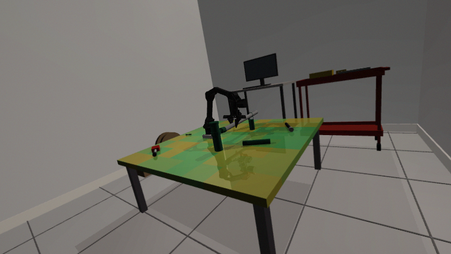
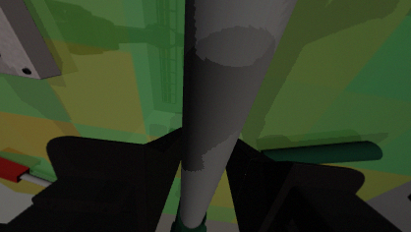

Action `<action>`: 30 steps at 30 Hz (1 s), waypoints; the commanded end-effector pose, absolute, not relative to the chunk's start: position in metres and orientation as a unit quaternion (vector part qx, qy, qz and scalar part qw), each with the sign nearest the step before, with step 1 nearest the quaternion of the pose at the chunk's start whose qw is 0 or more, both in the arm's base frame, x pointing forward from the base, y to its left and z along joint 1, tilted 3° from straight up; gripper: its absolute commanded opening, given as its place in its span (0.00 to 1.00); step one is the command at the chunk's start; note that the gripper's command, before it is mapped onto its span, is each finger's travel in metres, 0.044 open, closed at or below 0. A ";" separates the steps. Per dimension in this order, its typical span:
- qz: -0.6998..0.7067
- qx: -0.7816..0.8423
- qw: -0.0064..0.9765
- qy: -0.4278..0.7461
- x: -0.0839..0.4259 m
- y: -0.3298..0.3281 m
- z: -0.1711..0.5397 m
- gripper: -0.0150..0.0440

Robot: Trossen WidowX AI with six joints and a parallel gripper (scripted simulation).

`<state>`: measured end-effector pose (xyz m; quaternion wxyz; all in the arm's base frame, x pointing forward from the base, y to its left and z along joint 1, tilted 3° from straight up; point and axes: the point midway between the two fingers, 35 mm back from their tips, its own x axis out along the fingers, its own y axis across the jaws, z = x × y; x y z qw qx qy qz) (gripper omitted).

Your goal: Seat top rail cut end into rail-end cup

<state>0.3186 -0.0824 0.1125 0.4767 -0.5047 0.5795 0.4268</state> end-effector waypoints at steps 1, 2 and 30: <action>0.425 -0.506 0.476 0.580 0.318 -0.086 0.113 0.25; 0.425 -0.506 0.476 0.580 0.318 -0.087 0.113 0.25; 0.425 -0.506 0.476 0.581 0.317 -0.099 0.115 0.25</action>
